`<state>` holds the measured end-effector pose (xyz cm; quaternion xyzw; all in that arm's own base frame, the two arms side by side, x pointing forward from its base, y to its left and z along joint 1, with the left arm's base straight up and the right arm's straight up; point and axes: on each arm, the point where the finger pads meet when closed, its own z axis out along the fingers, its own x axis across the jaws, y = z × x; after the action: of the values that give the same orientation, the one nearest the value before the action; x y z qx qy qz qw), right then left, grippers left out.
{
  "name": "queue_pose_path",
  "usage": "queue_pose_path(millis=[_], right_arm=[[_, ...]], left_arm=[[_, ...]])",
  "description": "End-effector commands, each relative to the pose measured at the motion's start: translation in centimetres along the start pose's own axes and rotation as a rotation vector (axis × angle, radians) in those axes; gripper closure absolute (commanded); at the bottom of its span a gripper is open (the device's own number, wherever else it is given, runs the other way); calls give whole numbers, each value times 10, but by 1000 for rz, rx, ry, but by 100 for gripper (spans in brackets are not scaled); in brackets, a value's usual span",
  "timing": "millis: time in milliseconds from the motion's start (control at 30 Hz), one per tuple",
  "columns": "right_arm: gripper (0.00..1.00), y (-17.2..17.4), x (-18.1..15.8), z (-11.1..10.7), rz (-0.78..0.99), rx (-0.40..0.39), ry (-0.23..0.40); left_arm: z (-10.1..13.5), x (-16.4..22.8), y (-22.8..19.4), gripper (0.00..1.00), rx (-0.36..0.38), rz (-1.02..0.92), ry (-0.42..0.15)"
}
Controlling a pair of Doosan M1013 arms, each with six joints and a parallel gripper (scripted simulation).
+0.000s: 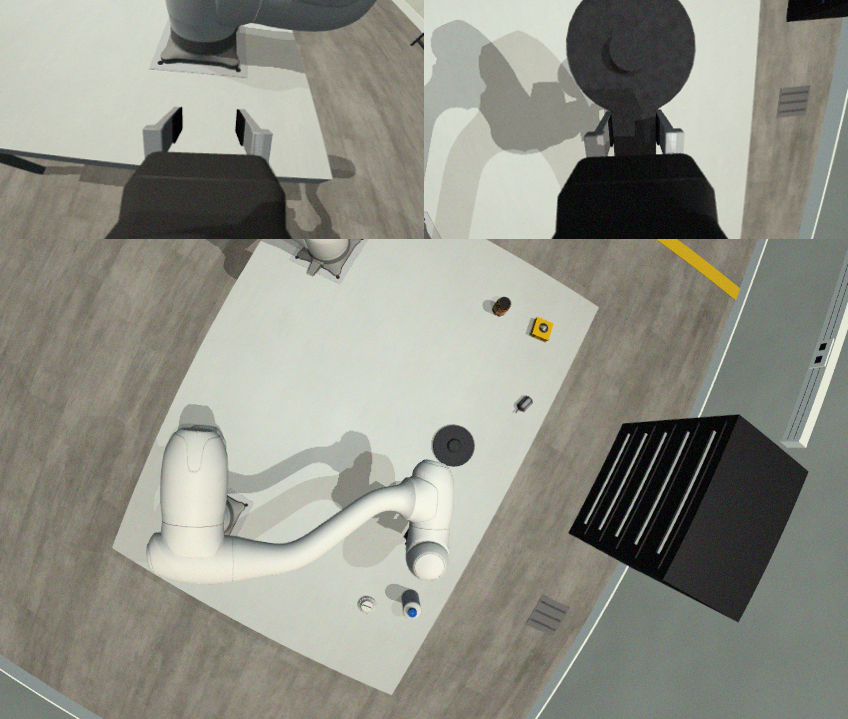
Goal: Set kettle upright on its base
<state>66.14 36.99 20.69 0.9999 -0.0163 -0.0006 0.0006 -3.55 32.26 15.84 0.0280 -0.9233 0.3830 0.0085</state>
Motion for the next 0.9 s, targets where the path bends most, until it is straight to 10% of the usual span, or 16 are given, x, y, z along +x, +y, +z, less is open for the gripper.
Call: queue_pose_path(millis=[0,867], right_arm=[[100,-4,0,-1,0,1,1],[100,-76,-9,-1,0,1,1]], left_arm=[[0,0,0,0,-1,0,0],[0,0,0,0,-1,0,0]])
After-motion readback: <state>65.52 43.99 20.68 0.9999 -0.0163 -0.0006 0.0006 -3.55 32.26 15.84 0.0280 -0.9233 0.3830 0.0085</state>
